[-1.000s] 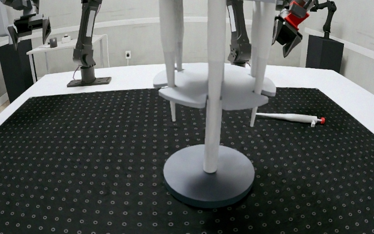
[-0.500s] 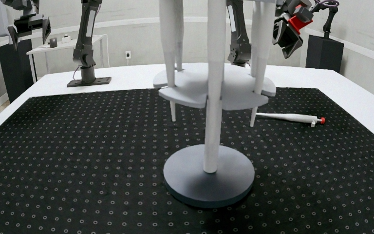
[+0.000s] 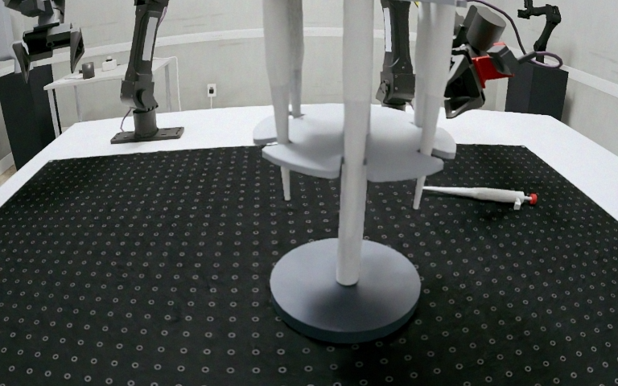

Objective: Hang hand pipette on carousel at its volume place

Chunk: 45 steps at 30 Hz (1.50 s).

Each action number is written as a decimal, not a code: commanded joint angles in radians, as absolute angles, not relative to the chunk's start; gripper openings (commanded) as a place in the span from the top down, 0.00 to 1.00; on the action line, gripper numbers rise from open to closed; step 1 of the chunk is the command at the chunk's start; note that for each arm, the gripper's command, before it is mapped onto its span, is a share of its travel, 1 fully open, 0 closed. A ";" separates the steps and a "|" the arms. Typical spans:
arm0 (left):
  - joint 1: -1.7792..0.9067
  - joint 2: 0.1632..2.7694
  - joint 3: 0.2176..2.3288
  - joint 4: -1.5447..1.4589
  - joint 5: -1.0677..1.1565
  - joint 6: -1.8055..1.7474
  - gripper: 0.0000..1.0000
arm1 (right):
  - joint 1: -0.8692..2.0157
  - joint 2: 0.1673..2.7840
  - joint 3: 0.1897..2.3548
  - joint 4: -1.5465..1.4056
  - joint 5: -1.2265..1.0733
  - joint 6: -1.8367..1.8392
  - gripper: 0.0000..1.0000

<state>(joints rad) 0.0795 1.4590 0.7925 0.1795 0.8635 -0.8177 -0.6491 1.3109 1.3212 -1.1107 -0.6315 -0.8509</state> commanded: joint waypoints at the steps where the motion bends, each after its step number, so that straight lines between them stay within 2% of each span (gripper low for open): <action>1: 0.080 1.424 0.764 0.348 0.865 -0.924 0.51 | -0.658 1.317 1.341 -1.102 -0.648 -0.856 0.00; 8: 0.076 1.429 0.766 0.399 0.858 -0.948 0.51 | -0.658 1.317 1.341 -1.102 -0.648 -0.856 0.00; 13: 0.023 1.534 0.778 0.493 0.852 -1.078 0.51 | -0.658 1.317 1.341 -1.102 -0.648 -0.856 0.00; 19: -0.054 1.681 0.829 0.719 0.851 -1.349 0.51 | -0.658 1.317 1.341 -1.102 -0.648 -0.856 0.00; 27: -0.048 1.759 0.756 0.958 0.860 -1.549 0.51 | -0.658 1.317 1.341 -1.102 -0.648 -0.856 0.00; 45: -0.104 1.821 0.843 1.010 0.801 -1.567 0.51 | -0.658 1.317 1.341 -1.102 -0.648 -0.856 0.00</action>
<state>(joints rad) -0.0856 1.8084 0.7921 0.9798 0.8284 -1.5726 -0.6491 1.3109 1.3212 -1.1107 -0.6315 -0.8509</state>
